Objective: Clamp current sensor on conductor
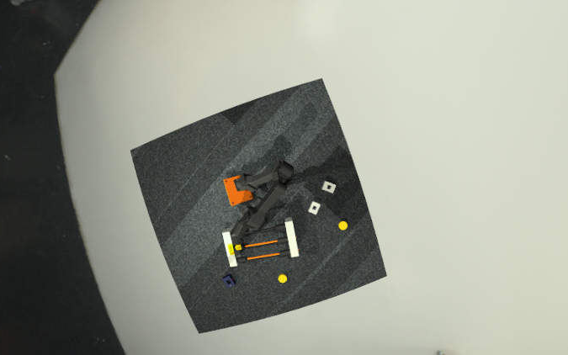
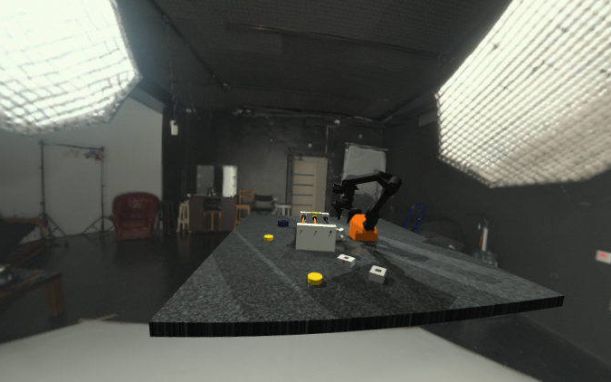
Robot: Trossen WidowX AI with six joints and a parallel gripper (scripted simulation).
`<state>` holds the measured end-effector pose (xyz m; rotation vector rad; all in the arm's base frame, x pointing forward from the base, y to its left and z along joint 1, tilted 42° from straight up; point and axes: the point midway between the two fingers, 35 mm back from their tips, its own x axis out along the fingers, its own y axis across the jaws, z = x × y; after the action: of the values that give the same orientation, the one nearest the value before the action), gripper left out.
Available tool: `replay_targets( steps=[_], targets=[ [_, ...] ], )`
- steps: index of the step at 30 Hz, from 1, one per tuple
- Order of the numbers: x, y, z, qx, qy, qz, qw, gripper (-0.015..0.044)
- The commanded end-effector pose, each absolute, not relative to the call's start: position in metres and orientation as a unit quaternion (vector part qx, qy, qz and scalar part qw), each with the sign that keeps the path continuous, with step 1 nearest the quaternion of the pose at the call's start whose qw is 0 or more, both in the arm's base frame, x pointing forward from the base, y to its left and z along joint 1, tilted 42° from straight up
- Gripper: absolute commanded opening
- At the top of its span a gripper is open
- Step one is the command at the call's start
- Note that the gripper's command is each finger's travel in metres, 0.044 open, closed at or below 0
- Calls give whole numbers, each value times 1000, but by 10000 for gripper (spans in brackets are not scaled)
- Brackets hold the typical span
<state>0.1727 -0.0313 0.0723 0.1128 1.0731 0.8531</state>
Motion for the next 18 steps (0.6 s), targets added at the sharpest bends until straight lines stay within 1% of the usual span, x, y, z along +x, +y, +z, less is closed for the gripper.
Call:
replay_targets(
  steps=[1,4,6,18],
  targets=[
    [185,-34,75,-133,406,524,737,320],
    [193,-34,75,-242,329,598,690,320],
    [196,-34,74,-287,290,627,664,320],
    [198,-28,67,-292,286,630,660,320]
  ],
)
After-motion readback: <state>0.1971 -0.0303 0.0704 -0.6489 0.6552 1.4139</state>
